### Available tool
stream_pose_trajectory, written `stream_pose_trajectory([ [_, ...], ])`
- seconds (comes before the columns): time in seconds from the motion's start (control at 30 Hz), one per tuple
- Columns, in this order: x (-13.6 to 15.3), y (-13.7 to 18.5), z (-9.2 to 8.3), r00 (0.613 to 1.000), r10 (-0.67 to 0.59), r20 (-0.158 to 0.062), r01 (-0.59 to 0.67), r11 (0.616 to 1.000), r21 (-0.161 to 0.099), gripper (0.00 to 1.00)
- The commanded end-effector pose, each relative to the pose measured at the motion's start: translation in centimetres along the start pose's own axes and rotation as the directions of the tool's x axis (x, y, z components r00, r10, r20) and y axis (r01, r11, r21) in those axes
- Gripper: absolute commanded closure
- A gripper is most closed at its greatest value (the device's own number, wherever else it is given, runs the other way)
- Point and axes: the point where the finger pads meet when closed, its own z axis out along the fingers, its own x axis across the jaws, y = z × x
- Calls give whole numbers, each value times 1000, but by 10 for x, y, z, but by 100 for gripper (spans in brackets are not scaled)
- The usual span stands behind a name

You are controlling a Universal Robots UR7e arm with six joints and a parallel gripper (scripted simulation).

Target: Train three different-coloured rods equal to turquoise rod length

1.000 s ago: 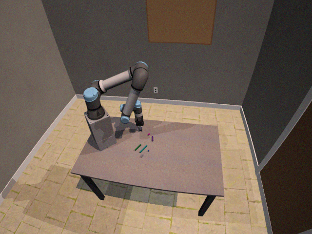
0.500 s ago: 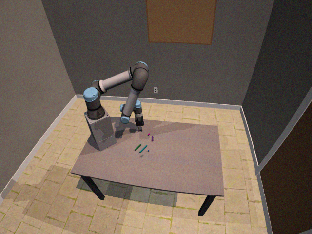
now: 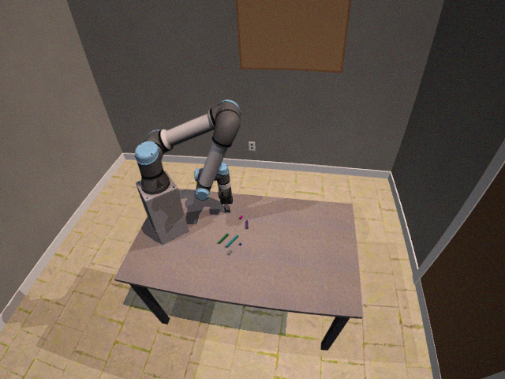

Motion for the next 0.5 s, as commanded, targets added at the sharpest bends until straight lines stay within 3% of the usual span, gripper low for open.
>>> stream_pose_trajectory([
  [0.0, 0, 0, 0, 1000, 0, 1, 0, 1000, 0, 46],
  [0.13, 0, 0, 0, 1000, 0, 1, 0, 1000, 0, 46],
  [0.17, 0, 0, 0, 1000, 0, 1, 0, 1000, 0, 76],
  [0.47, 0, 0, 0, 1000, 0, 1, 0, 1000, 0, 76],
])
